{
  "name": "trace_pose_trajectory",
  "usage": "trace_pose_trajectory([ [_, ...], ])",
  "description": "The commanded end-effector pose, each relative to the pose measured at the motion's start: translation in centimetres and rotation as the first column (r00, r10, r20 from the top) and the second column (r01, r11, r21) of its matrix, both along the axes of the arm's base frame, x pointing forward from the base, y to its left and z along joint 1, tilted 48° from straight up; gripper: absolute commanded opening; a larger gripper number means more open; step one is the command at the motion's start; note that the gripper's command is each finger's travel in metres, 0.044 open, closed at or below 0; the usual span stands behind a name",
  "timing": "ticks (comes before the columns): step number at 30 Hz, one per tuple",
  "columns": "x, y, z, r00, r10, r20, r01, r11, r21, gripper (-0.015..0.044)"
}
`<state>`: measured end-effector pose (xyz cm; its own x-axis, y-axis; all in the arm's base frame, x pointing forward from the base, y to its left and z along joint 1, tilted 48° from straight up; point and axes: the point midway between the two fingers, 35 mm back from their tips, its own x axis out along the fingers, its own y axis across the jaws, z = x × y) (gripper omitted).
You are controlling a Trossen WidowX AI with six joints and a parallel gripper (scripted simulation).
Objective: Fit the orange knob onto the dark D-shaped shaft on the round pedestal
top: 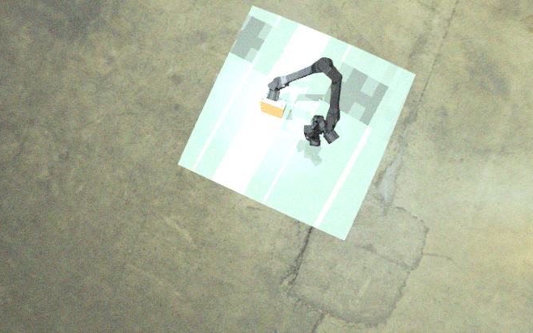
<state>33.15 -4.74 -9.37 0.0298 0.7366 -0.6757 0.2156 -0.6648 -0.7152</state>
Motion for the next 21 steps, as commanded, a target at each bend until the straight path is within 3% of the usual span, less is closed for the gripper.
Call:
trace_pose_trajectory([
  [1, 0.0, -0.1, 0.1, 1.0, -0.001, 0.001, 0.001, 1.0, 0.0, 0.0236],
  [9, 0.0, -0.1, 0.1, 1.0, -0.001, 0.001, 0.001, 1.0, 0.0, 0.044],
  [16, 0.0, -0.3, 0.2, 1.0, -0.001, 0.001, 0.001, 1.0, -0.001, 0.044],
  [21, -0.2, -6.3, 5.5, 1.0, -0.003, -0.001, 0.003, 1.0, -0.005, 0.044],
])
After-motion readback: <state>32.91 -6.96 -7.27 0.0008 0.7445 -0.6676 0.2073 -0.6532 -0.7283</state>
